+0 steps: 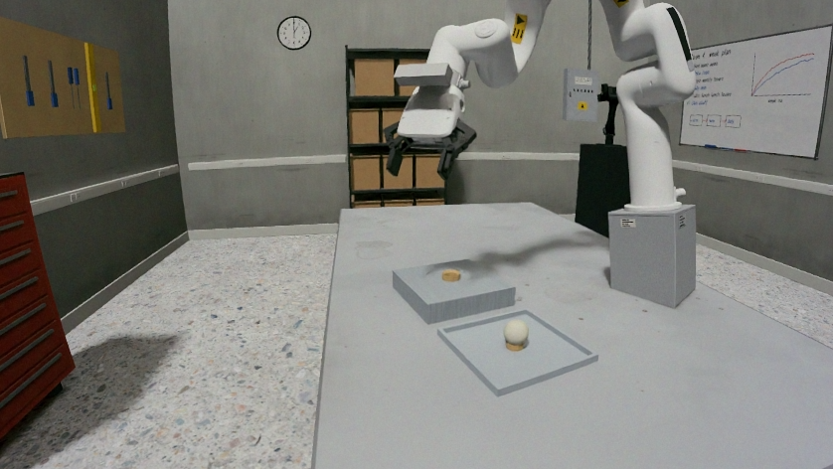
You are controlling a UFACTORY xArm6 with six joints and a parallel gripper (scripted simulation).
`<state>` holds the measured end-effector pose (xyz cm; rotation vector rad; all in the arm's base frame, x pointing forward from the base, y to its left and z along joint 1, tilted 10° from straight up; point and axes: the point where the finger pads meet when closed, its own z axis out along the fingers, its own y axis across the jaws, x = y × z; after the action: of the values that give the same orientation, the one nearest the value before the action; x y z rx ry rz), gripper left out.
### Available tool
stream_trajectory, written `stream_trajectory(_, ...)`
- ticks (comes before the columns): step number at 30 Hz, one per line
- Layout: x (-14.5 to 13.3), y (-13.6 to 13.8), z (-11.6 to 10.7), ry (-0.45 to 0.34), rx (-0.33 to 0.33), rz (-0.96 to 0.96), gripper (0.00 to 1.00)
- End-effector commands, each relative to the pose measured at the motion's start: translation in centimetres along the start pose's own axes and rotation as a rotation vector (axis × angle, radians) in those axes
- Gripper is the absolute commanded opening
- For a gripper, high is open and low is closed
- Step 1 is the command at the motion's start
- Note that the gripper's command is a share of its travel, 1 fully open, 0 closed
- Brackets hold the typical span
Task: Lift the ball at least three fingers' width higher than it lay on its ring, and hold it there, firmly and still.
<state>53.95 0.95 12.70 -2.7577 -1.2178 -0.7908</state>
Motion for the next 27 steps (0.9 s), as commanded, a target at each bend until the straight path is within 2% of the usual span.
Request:
stream_trajectory(1, 0.2, 0.1, -0.1, 0.003, -0.003, -0.001, 1.0)
stream_trajectory(20, 0.2, -0.1, 0.1, -0.003, 0.001, -0.009, 1.0)
stream_trajectory(23, 0.0, -1.2, 1.1, -0.037, 0.024, -0.055, 1.0)
stream_trajectory(27, -0.7, -4.7, 3.9, -0.139, 0.089, -0.195, 1.0)
